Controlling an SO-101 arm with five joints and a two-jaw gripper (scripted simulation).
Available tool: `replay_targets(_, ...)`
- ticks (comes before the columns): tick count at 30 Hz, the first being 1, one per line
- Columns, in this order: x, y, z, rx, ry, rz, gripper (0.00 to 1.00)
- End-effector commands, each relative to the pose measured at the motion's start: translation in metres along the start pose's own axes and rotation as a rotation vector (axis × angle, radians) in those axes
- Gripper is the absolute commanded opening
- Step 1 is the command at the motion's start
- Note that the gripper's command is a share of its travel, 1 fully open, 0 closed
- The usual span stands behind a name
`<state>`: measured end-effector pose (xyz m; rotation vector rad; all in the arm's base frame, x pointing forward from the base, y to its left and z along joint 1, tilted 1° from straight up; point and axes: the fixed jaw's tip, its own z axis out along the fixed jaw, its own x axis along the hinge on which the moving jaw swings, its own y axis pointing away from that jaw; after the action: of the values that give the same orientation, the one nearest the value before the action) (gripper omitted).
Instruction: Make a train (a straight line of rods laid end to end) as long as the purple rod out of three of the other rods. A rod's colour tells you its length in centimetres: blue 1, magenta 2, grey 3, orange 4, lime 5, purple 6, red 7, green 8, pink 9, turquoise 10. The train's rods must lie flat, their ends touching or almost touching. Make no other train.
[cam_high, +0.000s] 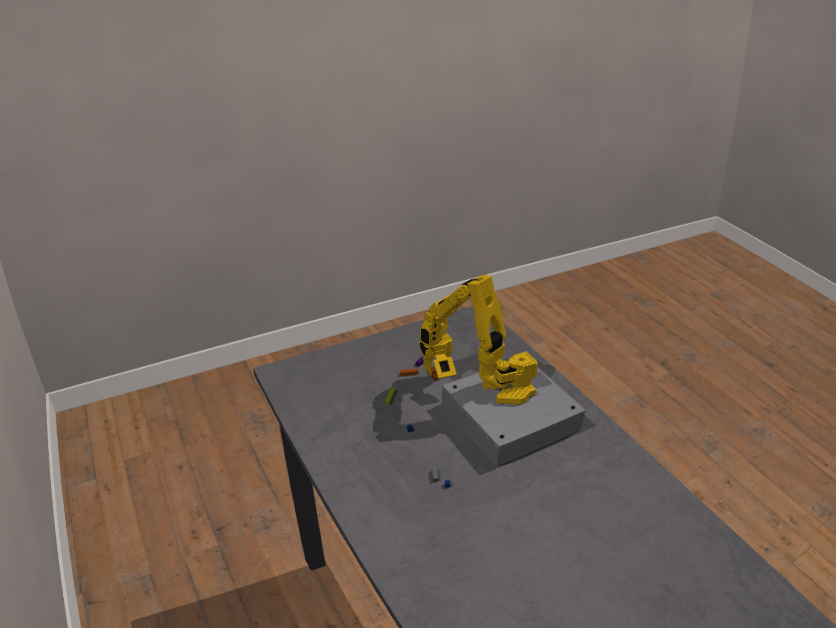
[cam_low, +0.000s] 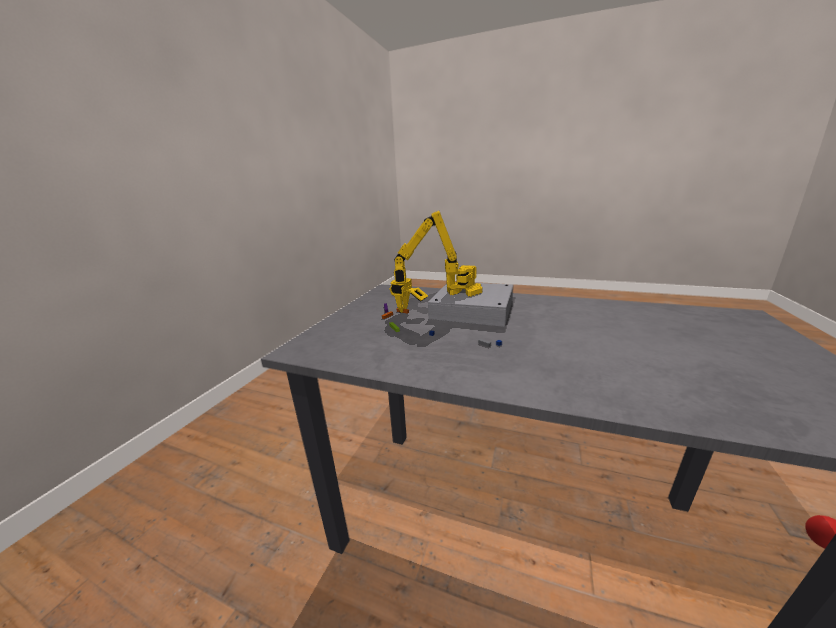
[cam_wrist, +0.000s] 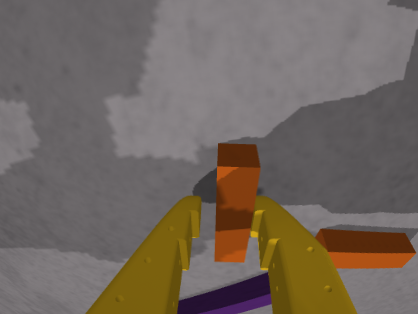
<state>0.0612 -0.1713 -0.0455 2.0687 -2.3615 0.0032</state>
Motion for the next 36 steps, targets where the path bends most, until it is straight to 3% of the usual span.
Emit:
replay_targets(1,-0.0023,0.0026,0.0025,-0.005,-0.012,-0.002,0.05)
replay_targets(36,-0.0023,0.0026,0.0025,-0.005,-0.012,-0.002,0.0)
